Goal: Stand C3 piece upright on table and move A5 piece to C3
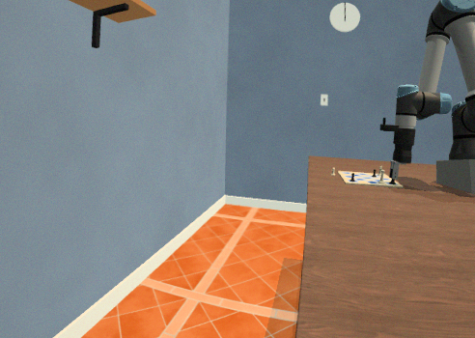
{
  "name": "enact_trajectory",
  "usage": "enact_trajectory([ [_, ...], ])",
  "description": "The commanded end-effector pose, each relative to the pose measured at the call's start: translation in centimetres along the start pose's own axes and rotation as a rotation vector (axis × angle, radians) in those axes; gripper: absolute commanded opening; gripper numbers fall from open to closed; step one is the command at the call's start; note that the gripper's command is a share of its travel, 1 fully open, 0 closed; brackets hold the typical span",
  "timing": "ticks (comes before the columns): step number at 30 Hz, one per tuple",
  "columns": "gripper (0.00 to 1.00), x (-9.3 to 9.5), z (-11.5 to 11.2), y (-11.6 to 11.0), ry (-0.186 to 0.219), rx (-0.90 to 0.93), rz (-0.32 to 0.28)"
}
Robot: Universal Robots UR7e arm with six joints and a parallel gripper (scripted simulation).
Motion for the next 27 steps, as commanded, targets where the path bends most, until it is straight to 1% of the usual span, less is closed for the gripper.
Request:
enact_trajectory([
  [1,0.0,0.0,0.0,0.0,0.0,0.0,0.001],
  [16,0.0,-0.3,0.0,0.0,0.0,0.0,0.001],
  [21,0.0,-1.0,0.0,0.0,0.0,0.0,0.001],
  [27,0.0,-2.4,0.0,0.0,0.0,0.0,0.001],
])
Point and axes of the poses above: the point where the finger pads meet when closed, its own x axis out along the fingers, its own z axis across the jaws, y = z × x, the point moved 5 cm from there along -x, back along the fingers, and after that the axes turned 3 degrees about -x, right-handed, at the moved point
